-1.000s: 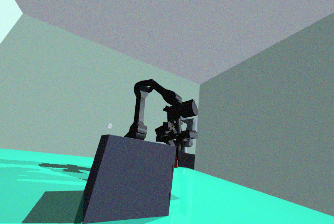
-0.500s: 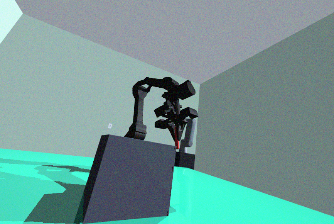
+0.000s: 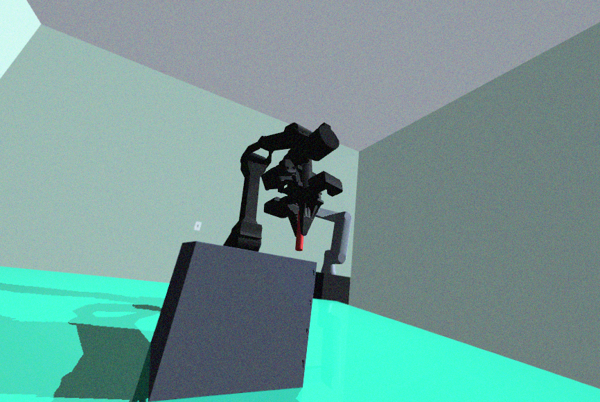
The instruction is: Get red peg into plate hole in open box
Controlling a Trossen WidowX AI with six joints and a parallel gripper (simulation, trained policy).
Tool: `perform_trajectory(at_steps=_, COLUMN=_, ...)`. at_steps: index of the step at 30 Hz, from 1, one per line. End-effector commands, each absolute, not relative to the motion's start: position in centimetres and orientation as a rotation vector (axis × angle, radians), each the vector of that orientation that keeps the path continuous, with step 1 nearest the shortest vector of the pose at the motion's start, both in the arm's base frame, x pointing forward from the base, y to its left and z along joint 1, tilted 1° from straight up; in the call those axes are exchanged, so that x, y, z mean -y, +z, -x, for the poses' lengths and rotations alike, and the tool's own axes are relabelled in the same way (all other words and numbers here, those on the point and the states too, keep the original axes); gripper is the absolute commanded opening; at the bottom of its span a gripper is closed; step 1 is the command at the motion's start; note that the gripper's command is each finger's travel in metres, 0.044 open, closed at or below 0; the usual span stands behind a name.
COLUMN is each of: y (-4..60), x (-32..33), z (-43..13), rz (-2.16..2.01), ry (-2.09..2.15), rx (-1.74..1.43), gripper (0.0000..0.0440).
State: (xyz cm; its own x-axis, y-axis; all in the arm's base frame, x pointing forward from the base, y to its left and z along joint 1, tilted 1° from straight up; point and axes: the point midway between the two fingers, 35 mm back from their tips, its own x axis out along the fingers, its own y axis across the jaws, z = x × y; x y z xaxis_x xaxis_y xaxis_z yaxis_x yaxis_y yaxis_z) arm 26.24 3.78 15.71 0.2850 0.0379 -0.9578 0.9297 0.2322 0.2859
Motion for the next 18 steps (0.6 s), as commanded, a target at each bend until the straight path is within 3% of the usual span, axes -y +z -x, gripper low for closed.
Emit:
perform_trajectory(at_steps=1, y=15.9, x=-2.8, z=-26.5, rz=-1.150, ry=-0.842, rx=-1.088, gripper=0.0000)
perform_trajectory(at_steps=18, y=15.5, x=1.8, z=-27.8, rz=-1.124, ry=-0.926, rx=-1.095, gripper=0.0000)
